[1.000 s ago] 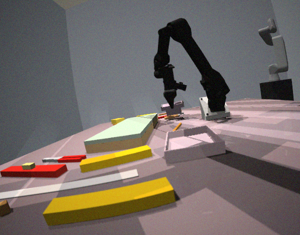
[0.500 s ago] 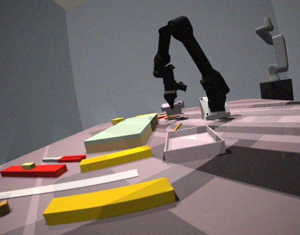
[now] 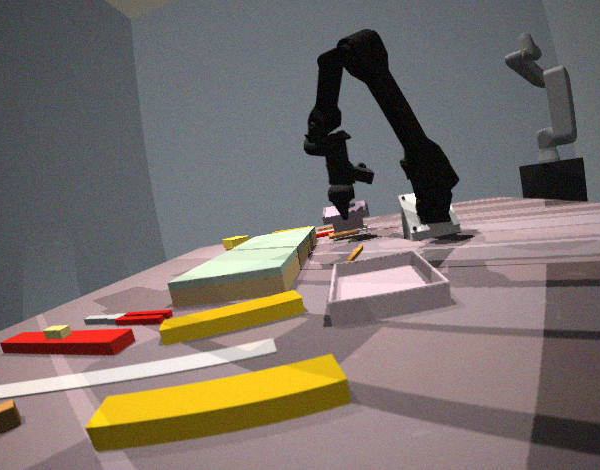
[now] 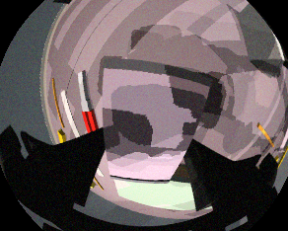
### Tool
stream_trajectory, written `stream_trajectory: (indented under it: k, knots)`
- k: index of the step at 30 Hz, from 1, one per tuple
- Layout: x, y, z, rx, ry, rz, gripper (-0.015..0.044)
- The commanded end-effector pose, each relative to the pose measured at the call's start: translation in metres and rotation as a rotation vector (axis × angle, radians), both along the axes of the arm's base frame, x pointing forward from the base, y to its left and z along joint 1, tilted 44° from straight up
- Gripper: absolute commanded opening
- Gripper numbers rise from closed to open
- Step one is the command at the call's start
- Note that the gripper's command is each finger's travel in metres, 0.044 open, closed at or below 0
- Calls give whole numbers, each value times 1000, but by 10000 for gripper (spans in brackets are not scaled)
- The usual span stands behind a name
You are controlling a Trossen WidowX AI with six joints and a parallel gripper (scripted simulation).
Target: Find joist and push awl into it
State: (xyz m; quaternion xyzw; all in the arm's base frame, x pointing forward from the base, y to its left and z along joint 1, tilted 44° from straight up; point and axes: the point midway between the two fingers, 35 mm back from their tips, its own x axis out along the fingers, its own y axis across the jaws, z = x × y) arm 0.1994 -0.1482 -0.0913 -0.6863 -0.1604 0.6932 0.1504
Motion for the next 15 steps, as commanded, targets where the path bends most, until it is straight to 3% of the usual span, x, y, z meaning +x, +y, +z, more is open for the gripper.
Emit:
stream_trajectory:
  k: [1, 15]
  knots:
    - [2, -4, 4, -43, -8, -4, 0]
    - [2, -1, 4, -131, -10, 3, 0]
